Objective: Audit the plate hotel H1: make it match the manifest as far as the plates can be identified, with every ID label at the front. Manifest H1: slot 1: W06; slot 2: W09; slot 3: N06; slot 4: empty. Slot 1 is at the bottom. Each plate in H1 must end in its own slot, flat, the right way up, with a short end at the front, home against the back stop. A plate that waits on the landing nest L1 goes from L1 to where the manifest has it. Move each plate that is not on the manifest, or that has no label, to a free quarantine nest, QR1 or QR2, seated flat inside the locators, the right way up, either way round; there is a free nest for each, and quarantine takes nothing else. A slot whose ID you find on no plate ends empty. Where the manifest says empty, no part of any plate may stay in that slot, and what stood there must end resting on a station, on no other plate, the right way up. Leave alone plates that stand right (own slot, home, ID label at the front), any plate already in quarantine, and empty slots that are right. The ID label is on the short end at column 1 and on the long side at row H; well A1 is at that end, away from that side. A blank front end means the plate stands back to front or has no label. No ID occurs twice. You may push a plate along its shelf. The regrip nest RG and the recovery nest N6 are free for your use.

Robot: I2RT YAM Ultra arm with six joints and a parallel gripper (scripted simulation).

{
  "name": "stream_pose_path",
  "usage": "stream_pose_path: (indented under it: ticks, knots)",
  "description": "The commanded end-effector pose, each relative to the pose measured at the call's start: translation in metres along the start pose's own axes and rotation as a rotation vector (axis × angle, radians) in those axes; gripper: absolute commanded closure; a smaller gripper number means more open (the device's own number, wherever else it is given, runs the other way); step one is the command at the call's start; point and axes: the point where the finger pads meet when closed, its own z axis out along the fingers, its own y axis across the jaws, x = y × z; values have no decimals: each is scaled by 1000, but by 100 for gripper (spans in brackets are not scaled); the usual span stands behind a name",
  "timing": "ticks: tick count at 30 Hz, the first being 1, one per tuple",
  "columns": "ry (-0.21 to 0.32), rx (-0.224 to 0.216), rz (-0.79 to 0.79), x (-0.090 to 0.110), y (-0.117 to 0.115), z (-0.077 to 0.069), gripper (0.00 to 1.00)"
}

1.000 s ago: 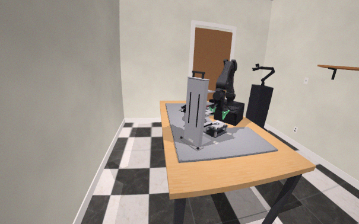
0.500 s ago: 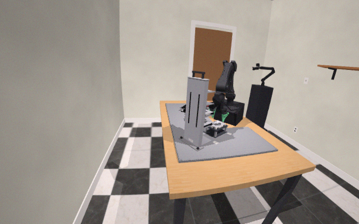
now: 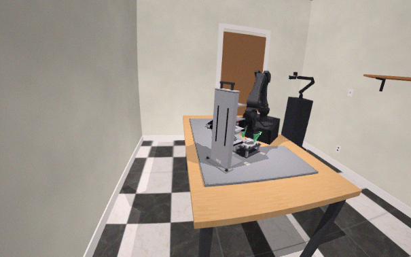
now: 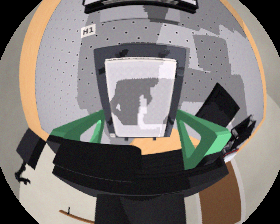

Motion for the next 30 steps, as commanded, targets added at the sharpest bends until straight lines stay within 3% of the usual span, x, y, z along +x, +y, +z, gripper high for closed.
stream_pose_path:
  ticks: [1,2,4,18,19,22,26,27,30]
  knots:
    - [3,-3,4,3,-3,7,0]
    - [-32,-13,5,-3,-2,-2,0]
    - [3,-3,4,3,-3,11,0]
    - [3,-3,4,3,-3,27,0]
    - [-55,-20,6,-13,1,13,0]
    - [3,-3,2,3,-2,32,0]
    - [-23,-9,1,-5,1,24,0]
    - [-23,-9,1,-5,1,24,14]
    - [-23,-9,1,-5,1,24,14]
